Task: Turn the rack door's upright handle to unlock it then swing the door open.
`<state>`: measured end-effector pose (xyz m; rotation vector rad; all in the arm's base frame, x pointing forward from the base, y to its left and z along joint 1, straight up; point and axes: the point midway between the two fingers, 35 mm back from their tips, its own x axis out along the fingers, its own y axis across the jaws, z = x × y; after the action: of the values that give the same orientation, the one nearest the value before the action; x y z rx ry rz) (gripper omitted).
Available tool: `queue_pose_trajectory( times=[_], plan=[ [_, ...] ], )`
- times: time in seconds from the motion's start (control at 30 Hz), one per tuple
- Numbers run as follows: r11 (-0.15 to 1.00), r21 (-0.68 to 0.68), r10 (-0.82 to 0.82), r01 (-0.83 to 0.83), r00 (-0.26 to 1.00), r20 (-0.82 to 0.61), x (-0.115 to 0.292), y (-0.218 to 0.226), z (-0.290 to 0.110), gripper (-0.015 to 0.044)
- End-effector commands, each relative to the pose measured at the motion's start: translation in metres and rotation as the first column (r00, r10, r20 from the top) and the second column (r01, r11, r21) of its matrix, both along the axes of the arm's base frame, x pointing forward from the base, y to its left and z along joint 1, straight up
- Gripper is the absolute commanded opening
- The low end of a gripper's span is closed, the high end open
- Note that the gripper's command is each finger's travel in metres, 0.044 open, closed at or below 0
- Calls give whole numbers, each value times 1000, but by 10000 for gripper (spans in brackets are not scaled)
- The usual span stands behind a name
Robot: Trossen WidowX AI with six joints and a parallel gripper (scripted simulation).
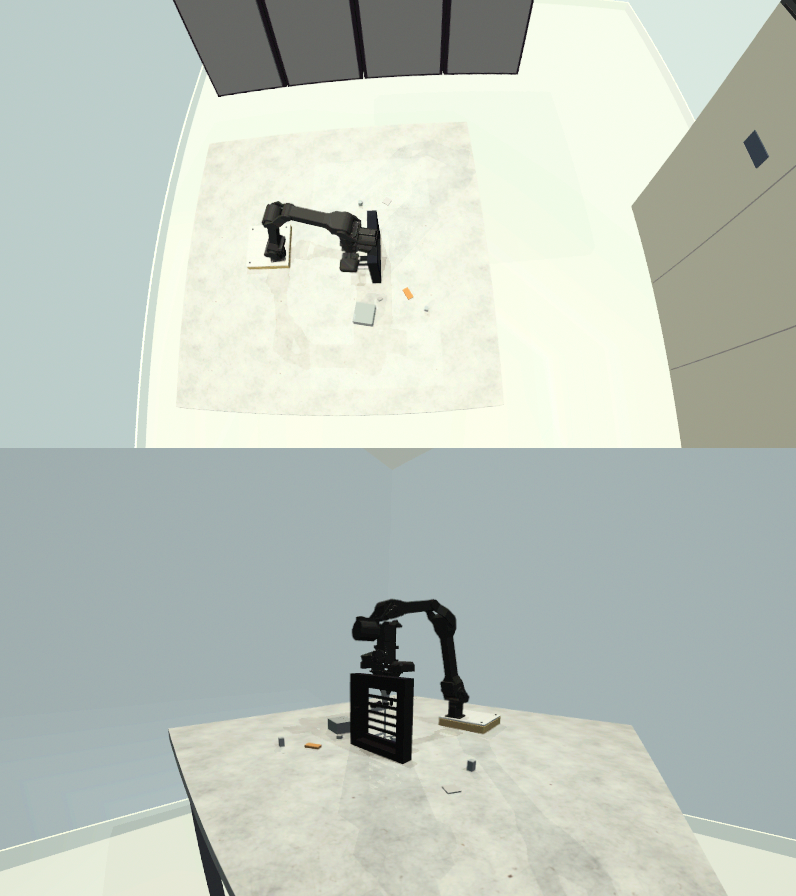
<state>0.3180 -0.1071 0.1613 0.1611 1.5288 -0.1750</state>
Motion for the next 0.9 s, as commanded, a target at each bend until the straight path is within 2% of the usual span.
queue_pose_trajectory(
  times=[0.0,0.2,0.4,0.63,0.87],
  plan=[
    [991,4,-134,134,991,2,0,0,0,8],
    [909,15,-417,417,909,3,0,0,0,8],
    [748,26,-664,663,748,1,0,0,0,8],
    [479,37,-877,877,480,-6,0,0,0,8],
    [154,45,-988,987,155,-16,0,0,0,8]
  ],
)
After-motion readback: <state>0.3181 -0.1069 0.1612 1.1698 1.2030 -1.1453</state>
